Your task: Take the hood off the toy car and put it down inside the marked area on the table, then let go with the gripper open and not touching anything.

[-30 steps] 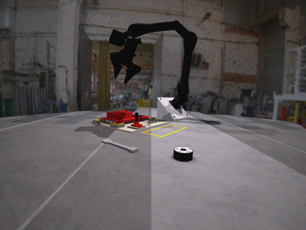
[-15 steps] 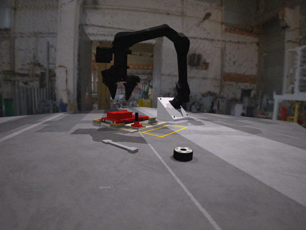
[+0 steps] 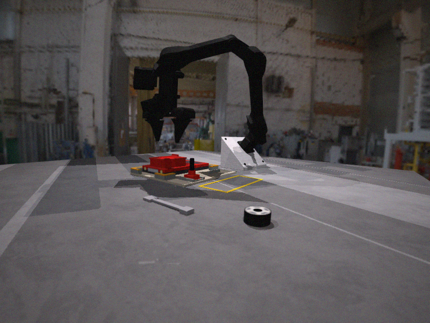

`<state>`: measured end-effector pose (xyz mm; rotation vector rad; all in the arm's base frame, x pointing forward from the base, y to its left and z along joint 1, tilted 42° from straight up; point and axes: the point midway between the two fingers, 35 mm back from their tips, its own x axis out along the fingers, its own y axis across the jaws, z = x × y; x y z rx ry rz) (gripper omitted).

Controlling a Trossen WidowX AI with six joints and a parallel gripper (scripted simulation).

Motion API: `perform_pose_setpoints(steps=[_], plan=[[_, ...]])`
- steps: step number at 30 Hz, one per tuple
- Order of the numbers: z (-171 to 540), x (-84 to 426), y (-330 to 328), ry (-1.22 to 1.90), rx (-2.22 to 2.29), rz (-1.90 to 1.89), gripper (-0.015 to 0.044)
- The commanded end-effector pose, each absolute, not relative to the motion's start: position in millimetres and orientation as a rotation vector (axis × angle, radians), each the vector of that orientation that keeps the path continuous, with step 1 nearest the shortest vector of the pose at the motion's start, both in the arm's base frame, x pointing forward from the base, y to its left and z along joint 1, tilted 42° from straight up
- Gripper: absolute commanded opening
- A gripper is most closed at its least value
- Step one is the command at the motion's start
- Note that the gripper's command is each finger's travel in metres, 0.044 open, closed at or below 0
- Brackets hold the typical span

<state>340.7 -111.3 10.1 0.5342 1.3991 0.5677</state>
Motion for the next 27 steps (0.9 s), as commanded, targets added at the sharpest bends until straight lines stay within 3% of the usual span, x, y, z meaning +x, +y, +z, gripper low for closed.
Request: perform_pose_setpoints(steps=[1,27], plan=[[6.2,339.6,-105.5,1.405,0.545,0.574,0.0440],[-10.1,340.0,-92.3,1.405,0.545,0.575,0.0440]])
